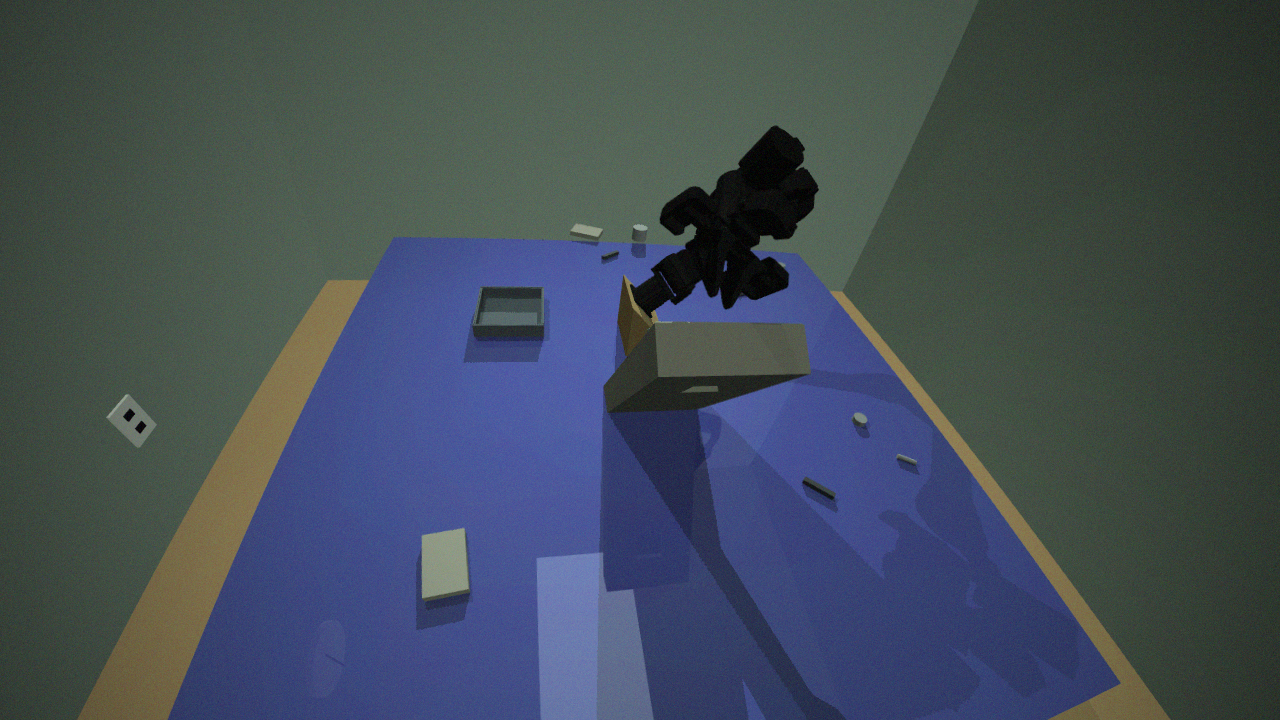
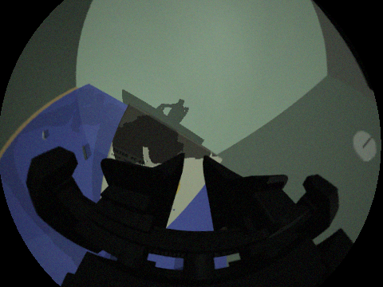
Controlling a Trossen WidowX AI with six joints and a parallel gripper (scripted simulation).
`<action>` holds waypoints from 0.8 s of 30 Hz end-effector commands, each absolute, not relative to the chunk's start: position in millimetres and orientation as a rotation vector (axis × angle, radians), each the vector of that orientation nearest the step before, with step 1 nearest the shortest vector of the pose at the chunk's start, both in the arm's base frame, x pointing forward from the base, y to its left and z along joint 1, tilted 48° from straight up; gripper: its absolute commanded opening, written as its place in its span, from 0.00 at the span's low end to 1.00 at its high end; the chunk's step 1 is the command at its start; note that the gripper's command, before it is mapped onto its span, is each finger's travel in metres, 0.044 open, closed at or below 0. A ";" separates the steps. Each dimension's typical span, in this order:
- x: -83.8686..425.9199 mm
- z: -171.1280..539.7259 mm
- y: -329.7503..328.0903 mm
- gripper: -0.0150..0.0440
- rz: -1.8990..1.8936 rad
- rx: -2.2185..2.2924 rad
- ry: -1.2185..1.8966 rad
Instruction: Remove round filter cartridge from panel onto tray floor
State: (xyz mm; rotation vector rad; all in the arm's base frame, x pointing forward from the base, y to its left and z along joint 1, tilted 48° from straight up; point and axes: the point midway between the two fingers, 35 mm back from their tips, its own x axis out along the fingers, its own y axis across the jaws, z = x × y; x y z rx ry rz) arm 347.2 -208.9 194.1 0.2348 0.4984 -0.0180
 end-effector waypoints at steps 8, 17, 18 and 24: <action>275.5 160.2 -179.6 0.45 -0.132 1.896 0.696; 275.5 160.2 -179.6 0.45 -0.132 1.896 0.696; 275.5 160.2 -179.6 0.45 -0.132 1.896 0.696; 275.5 160.2 -179.6 0.45 -0.132 1.896 0.696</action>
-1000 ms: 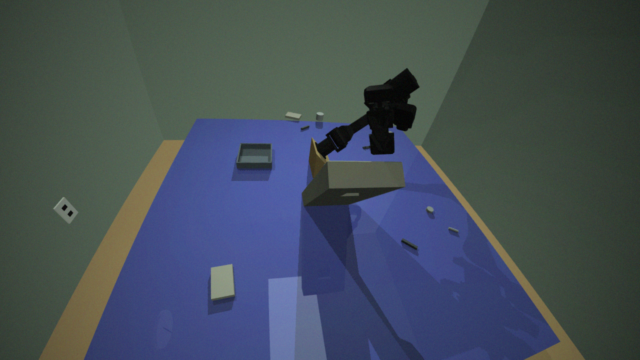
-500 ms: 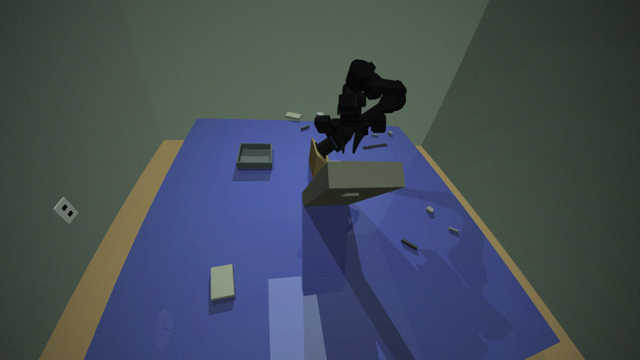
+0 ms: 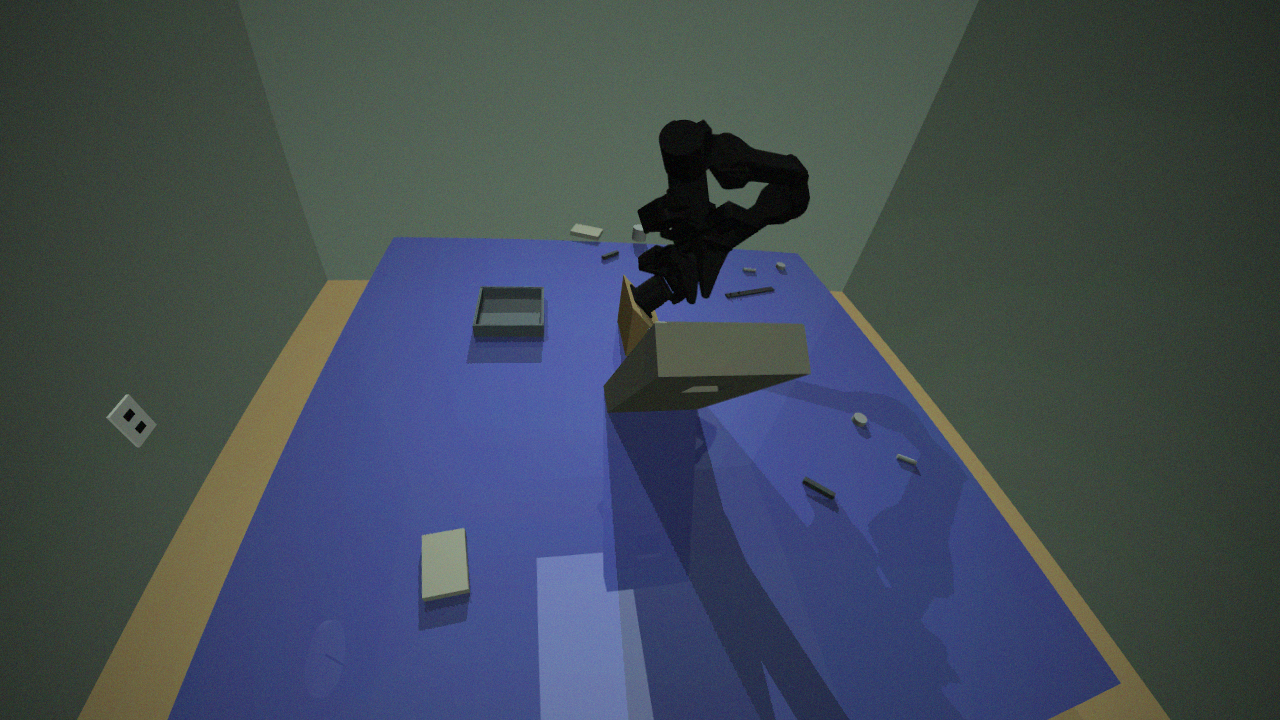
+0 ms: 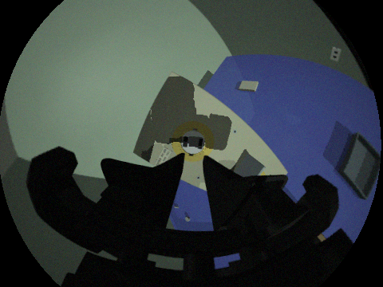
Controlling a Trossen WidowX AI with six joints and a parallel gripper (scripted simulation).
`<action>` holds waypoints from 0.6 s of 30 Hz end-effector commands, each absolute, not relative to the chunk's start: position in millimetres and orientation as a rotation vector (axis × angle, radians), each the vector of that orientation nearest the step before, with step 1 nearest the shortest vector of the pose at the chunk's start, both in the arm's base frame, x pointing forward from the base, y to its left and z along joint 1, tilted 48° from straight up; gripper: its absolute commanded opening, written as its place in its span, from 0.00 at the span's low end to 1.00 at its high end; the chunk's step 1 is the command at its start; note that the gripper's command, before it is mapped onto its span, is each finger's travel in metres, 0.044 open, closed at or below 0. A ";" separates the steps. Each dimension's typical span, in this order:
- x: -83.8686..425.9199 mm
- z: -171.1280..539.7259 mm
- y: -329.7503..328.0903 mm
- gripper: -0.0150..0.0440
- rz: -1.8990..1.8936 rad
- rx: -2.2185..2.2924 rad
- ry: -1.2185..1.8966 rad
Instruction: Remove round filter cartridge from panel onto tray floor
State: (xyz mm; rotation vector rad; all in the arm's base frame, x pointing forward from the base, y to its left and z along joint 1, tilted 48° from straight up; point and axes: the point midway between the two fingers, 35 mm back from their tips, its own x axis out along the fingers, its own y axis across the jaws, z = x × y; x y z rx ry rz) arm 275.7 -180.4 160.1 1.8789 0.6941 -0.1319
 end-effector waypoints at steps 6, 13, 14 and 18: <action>281.2 156.7 -177.6 0.45 -0.134 1.894 0.699; 290.7 151.5 -173.8 0.45 -0.136 1.892 0.701; 292.1 150.8 -173.2 0.45 -0.136 1.892 0.701; 297.5 148.2 -170.7 0.45 -0.136 1.891 0.701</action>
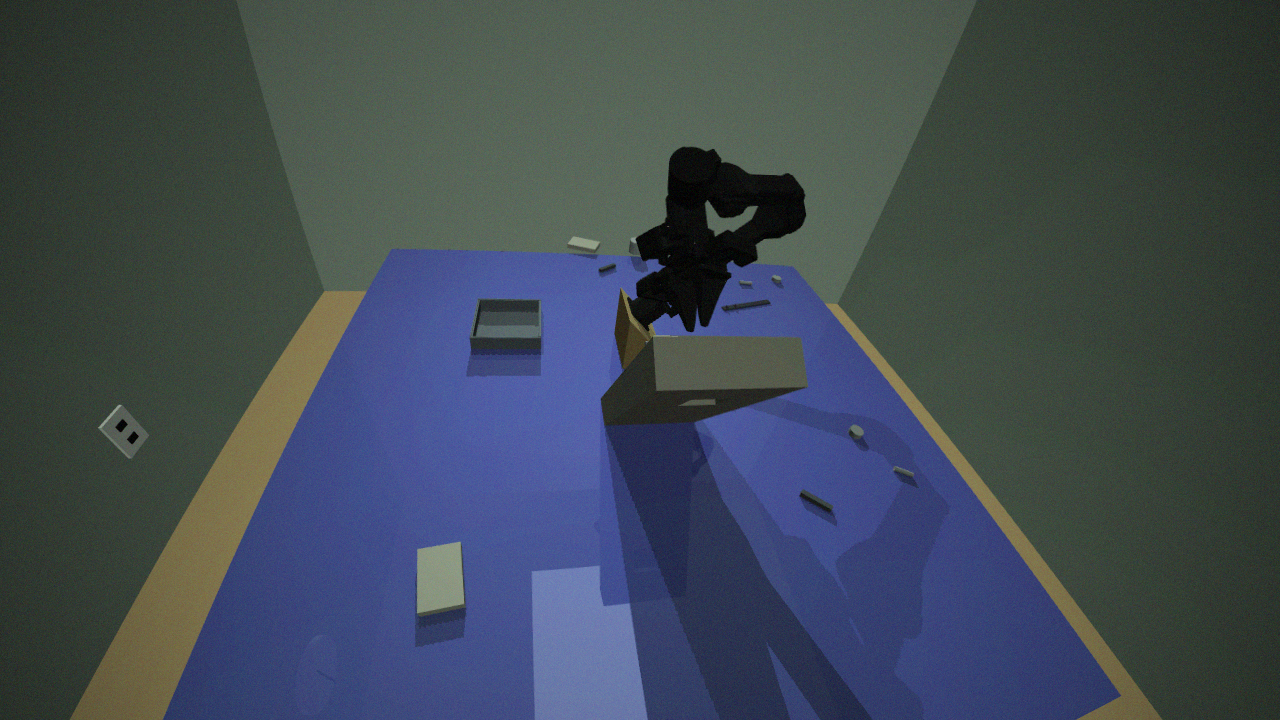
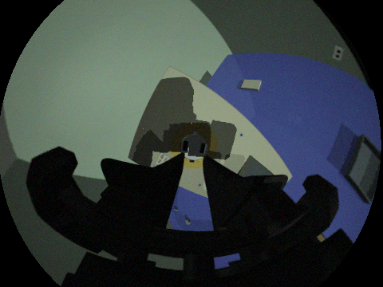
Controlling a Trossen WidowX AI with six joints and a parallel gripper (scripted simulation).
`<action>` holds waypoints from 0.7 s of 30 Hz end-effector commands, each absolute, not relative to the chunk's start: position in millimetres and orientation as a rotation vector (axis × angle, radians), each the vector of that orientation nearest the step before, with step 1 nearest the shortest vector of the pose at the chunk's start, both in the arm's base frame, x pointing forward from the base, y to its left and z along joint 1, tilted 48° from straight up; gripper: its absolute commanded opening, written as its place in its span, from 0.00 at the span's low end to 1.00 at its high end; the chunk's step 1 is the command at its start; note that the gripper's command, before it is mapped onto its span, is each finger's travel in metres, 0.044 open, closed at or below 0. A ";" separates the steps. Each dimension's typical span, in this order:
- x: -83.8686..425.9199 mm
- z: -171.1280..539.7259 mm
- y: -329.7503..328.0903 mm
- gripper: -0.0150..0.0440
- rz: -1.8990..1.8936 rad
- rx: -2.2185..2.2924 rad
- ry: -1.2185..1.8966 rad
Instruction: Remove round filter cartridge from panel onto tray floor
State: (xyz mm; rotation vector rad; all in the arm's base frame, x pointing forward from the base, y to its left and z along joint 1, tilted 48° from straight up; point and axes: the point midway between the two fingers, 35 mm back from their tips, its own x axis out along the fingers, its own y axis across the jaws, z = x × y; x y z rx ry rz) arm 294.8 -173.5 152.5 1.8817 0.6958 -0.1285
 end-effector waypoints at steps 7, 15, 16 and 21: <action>306.9 144.2 -165.9 0.45 -0.135 1.892 0.699; 317.5 140.5 -159.7 0.45 -0.130 1.894 0.695; 318.8 140.1 -158.8 0.45 -0.129 1.894 0.695; 321.7 138.9 -156.6 0.45 -0.126 1.896 0.693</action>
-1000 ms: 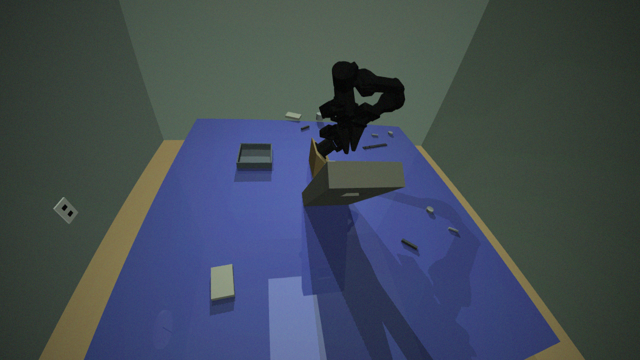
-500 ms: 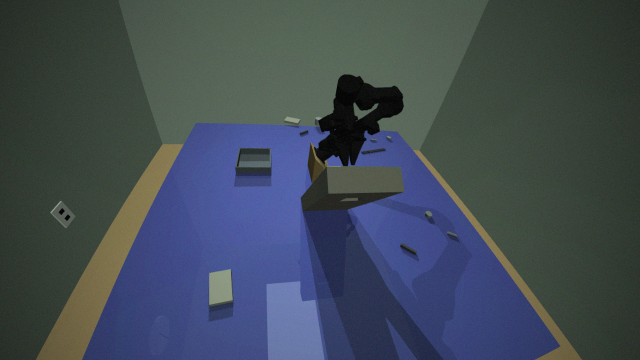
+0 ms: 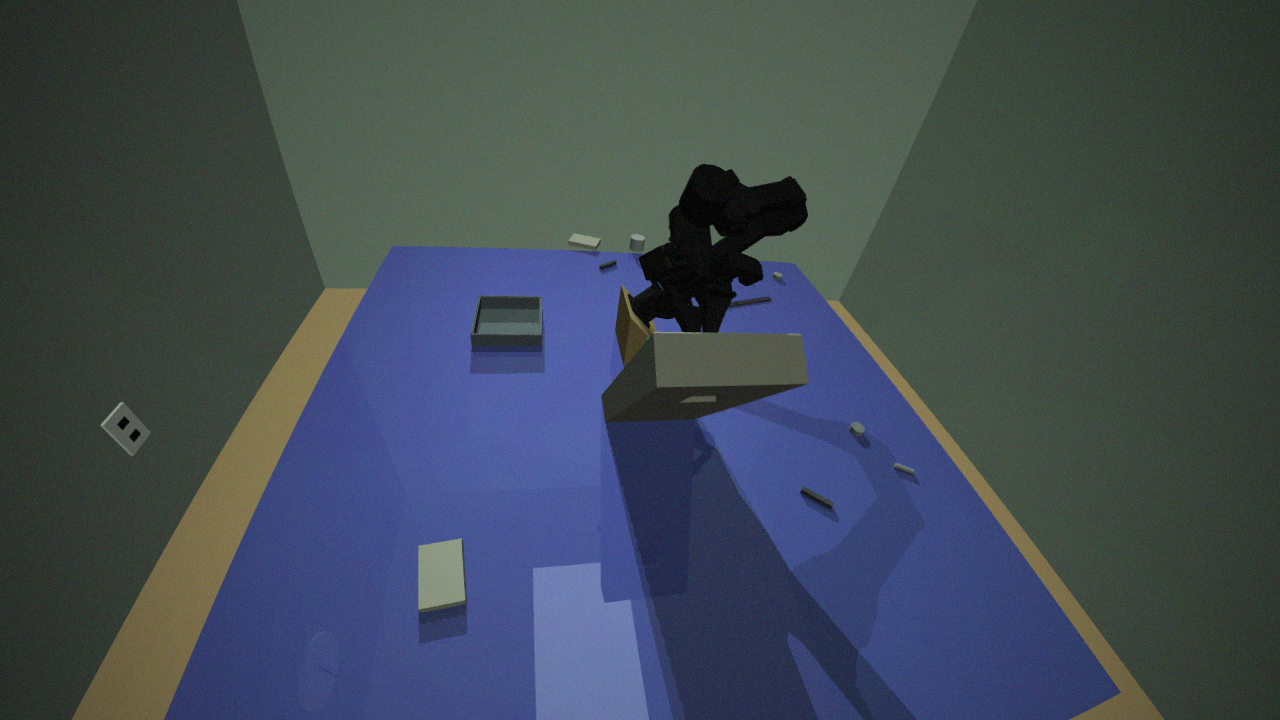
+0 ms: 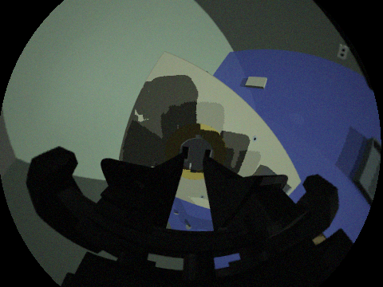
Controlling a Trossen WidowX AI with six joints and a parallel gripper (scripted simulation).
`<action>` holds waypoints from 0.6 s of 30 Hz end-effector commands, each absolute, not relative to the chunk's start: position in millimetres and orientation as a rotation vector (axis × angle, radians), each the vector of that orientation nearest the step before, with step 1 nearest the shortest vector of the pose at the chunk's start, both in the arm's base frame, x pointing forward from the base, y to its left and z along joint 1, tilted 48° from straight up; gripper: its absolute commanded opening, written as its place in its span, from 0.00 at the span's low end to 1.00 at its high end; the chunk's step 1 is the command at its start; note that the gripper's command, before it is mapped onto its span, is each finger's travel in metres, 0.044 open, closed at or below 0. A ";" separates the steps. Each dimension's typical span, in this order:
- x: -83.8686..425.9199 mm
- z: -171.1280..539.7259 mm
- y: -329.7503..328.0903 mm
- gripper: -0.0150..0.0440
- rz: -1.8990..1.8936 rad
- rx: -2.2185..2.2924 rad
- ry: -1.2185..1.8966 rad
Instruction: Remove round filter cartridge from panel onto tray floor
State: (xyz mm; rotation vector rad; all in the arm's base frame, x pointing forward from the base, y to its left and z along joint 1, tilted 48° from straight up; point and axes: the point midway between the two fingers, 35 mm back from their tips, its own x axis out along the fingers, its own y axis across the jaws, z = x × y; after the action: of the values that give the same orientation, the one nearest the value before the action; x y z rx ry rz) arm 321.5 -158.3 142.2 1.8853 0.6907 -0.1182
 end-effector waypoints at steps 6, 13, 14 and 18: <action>320.9 137.4 -156.3 0.45 -0.126 1.896 0.693; 320.8 137.0 -156.5 0.45 -0.126 1.896 0.693; 320.9 137.1 -156.6 0.45 -0.126 1.896 0.693; 321.2 137.5 -156.8 0.45 -0.126 1.896 0.693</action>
State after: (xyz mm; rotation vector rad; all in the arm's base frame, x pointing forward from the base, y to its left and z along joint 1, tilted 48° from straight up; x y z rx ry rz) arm 321.1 -156.5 138.1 1.8903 0.6926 -0.1202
